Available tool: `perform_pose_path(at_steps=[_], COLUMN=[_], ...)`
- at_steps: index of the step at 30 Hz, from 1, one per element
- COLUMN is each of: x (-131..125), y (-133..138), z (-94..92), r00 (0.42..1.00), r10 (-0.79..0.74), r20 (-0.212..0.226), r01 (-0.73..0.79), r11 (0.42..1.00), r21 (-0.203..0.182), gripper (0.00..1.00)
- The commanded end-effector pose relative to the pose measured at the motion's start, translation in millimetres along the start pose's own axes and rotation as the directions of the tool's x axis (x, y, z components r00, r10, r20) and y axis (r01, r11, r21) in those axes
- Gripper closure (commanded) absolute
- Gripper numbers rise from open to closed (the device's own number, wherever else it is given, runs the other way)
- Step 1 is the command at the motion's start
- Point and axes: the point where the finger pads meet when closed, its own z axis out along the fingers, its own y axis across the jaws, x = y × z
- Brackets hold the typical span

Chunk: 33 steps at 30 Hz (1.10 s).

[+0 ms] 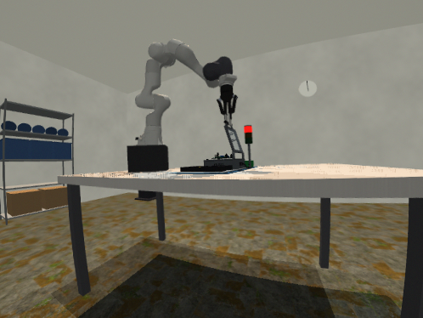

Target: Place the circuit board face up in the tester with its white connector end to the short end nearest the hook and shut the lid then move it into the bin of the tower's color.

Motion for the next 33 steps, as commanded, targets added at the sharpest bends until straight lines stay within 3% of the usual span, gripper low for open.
perform_pose_path(at_steps=[1, 22, 33], x=[-2.1, -2.1, -2.0], y=[-0.1, -1.0, -18.8], z=[-0.4, -0.7, -5.8], r00=[1.000, 1.000, 1.000], r10=[0.001, 0.001, 0.000], r20=[0.003, 0.003, 0.003], r01=[-0.001, -0.001, 0.000], r11=[1.000, 1.000, 1.000], r21=[0.002, 0.002, 0.002], gripper=[1.00, 1.00, 1.00])
